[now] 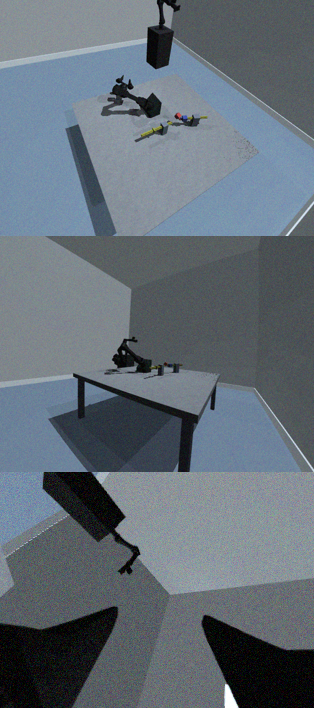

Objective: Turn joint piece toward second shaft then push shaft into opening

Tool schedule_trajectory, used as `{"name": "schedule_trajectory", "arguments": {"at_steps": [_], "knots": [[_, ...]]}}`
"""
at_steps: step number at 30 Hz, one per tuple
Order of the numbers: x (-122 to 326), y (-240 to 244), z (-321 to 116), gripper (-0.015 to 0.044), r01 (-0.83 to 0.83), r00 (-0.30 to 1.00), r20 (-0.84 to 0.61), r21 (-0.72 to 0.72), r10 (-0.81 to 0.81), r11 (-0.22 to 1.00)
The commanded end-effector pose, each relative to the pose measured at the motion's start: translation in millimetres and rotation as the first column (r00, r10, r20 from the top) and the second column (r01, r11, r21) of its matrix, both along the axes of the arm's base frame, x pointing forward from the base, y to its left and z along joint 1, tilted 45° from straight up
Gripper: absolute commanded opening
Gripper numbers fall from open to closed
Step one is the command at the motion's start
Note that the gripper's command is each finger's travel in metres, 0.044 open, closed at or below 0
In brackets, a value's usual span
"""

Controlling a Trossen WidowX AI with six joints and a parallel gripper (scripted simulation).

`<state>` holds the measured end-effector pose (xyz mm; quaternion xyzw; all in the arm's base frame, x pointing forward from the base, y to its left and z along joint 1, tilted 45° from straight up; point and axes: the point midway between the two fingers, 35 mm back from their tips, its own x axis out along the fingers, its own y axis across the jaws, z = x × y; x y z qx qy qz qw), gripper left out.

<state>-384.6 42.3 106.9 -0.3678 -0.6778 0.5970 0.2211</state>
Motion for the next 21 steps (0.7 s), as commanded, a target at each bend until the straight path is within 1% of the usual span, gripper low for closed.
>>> {"name": "schedule_trajectory", "arguments": {"at_steps": [1, 2, 7, 15, 21], "knots": [[-0.1, 1.6, 1.9, 0.0426, 0.001, 1.0, 0.003, 0.002, -0.001, 1.0], [-0.4, 6.6, 7.5, 0.044, 0.002, 1.0, 0.014, 0.01, -0.002, 1.0], [6.1, 48.8, 55.4, 0.044, 0.012, 0.995, 0.099, 0.075, -0.019, 0.997], [6.2, 48.7, 57.0, 0.044, 0.008, 0.995, 0.101, 0.075, -0.015, 0.997], [0.1, 23.2, 53.5, 0.044, -0.049, 0.996, 0.08, 0.036, 0.045, 0.998]]}}
